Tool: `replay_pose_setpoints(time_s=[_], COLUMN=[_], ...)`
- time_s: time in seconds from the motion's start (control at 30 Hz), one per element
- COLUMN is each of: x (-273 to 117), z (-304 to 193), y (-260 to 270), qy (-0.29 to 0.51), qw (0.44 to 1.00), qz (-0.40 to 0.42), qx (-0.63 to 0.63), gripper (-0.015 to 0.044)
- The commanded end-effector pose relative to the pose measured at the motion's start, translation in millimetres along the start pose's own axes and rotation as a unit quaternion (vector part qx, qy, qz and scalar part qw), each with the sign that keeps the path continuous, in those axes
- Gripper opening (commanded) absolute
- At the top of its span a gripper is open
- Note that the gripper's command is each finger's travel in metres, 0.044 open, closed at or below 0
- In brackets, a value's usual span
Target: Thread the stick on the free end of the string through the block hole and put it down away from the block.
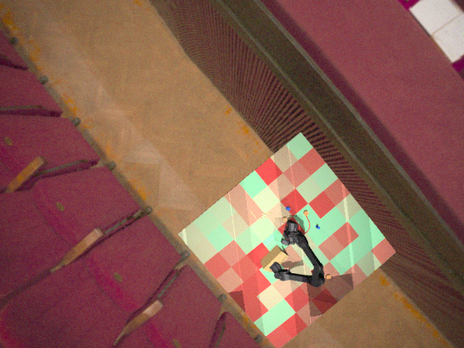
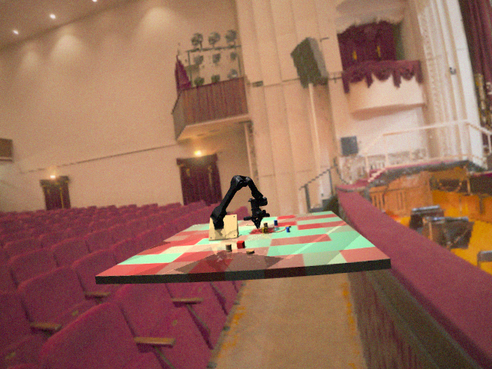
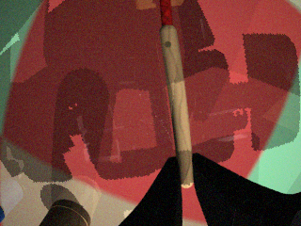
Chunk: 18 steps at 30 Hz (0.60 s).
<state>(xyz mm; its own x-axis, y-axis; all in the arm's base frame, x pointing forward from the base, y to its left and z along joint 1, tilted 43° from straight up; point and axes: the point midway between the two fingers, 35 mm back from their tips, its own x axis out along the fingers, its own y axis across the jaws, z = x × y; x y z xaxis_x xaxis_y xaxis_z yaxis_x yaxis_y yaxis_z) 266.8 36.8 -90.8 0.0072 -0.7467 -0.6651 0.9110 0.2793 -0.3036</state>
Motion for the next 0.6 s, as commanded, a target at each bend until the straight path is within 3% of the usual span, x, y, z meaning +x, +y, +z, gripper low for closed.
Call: replay_pose_setpoints(time_s=[0.0, 0.57], x=[-2, 8], z=[-6, -26], y=[2, -1], qy=[0.002, 0.001], qw=[1.000, 1.000], qz=[0.001, 0.011], qx=[0.003, 0.000], gripper=[0.0000, 0.0000])
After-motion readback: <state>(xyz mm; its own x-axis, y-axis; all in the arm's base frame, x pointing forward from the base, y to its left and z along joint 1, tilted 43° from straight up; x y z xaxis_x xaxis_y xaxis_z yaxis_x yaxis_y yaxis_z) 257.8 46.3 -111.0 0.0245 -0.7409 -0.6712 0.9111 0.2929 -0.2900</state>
